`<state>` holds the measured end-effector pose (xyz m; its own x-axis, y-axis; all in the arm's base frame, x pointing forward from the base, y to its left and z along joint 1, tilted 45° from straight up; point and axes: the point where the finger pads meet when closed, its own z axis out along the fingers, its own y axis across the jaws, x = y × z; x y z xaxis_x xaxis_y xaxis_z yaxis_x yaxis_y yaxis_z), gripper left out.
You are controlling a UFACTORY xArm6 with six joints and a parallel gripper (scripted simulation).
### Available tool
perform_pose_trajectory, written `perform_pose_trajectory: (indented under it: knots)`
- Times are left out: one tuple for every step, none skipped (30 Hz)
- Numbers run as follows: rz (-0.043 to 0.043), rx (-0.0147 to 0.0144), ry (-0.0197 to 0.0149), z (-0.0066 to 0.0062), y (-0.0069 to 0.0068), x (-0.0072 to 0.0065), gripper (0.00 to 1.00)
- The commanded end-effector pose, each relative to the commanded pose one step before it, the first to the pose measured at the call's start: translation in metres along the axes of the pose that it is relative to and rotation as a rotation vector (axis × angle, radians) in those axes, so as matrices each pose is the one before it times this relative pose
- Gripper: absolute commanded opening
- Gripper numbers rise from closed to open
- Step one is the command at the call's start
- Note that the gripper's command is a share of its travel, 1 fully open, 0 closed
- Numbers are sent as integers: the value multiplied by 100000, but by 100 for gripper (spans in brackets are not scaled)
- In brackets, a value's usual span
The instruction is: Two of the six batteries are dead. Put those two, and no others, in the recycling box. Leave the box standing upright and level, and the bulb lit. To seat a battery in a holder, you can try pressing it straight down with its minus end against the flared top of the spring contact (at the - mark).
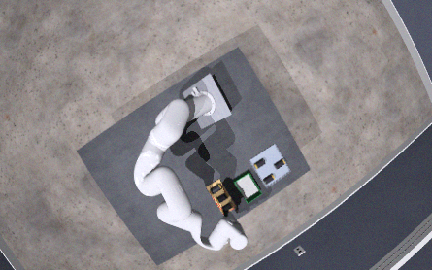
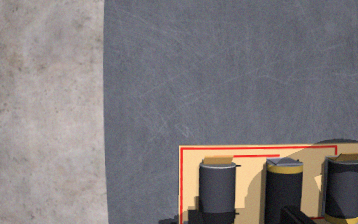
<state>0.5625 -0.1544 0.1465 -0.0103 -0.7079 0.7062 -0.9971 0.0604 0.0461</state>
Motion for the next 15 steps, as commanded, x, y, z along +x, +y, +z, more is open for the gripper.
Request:
perform_pose_trajectory:
  knots:
    - [77,283,-15,-225,85,9,51]
    - [1,0,1,0,196,-20,51]
    - [0,0,1,0,297,-30,51]
    - [0,0,0,0,405,-41,51]
    - [0,0,0,0,0,0,51]
    - [0,0,0,0,0,0,51]
    - [0,0,0,0,517,-52,51]
    - [0,0,0,0,626,-63,51]
    - [0,0,0,0,728,-74,51]
    - [0,0,0,0,820,-83,51]
    - [0,0,0,0,896,-91,51]
    - [0,0,0,0,952,-96,51]
    - [0,0,0,0,986,-100,51]
    - [0,0,0,0,994,-101,51]
    - [0,0,0,0,974,-99,51]
